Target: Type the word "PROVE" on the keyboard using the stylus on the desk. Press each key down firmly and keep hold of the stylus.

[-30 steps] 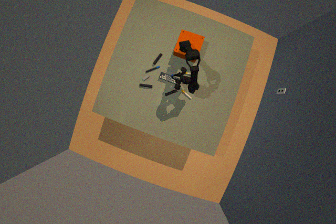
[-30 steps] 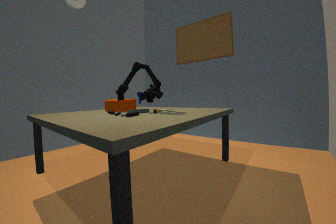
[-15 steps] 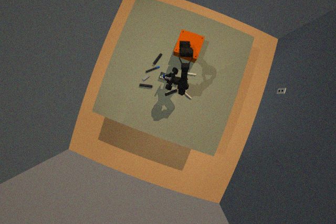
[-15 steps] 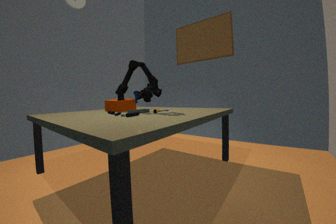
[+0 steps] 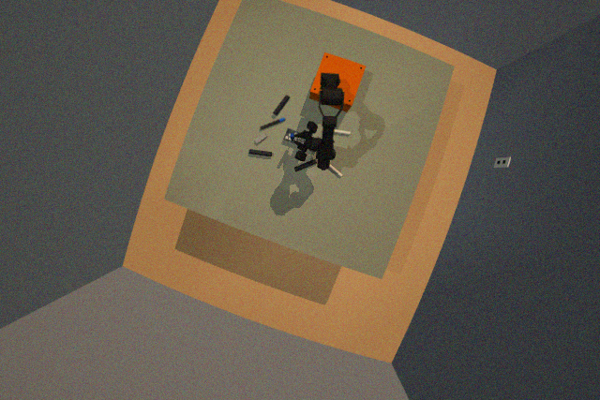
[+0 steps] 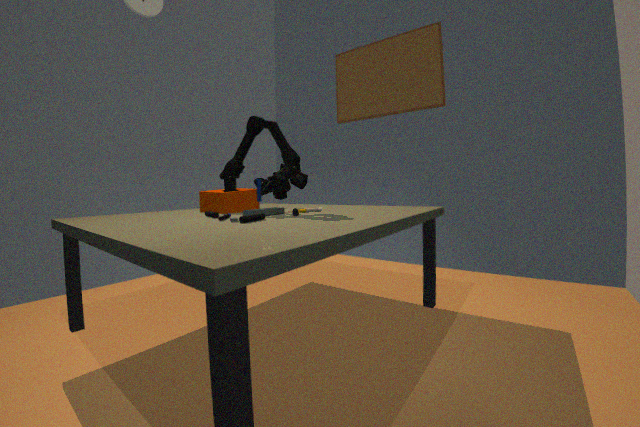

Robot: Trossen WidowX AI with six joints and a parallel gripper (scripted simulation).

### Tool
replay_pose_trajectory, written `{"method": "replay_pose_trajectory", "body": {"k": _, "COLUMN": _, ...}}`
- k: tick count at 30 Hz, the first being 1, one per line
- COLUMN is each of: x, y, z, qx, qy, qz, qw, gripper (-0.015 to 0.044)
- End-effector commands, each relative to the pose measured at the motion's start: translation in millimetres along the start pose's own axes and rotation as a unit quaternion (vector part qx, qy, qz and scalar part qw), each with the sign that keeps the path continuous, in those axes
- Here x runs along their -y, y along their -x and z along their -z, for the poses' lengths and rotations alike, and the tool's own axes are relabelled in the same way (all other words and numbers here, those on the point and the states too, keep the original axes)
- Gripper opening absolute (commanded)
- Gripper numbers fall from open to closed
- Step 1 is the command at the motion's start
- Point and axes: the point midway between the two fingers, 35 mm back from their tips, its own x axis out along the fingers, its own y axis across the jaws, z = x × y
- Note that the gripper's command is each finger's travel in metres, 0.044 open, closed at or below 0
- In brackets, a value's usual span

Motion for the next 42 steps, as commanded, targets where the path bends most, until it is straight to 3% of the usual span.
{"method": "replay_pose_trajectory", "body": {"k": 1, "x": 0, "y": -1, "z": 0, "qx": -0.001, "qy": 0.002, "qz": 0.0, "qw": 1.0, "gripper": 0.0}}
{"method": "replay_pose_trajectory", "body": {"k": 6, "x": 0, "y": -1, "z": 0, "qx": -0.001, "qy": 0.002, "qz": 0.0, "qw": 1.0, "gripper": 0.0}}
{"method": "replay_pose_trajectory", "body": {"k": 9, "x": -1, "y": -1, "z": -1, "qx": -0.001, "qy": 0.002, "qz": 0.0, "qw": 1.0, "gripper": 0.0079}}
{"method": "replay_pose_trajectory", "body": {"k": 10, "x": -1, "y": -2, "z": -1, "qx": -0.001, "qy": 0.002, "qz": 0.0, "qw": 1.0, "gripper": 0.0081}}
{"method": "replay_pose_trajectory", "body": {"k": 42, "x": -1, "y": -10, "z": -16, "qx": -0.001, "qy": 0.002, "qz": 0.0, "qw": 1.0, "gripper": 0.0081}}
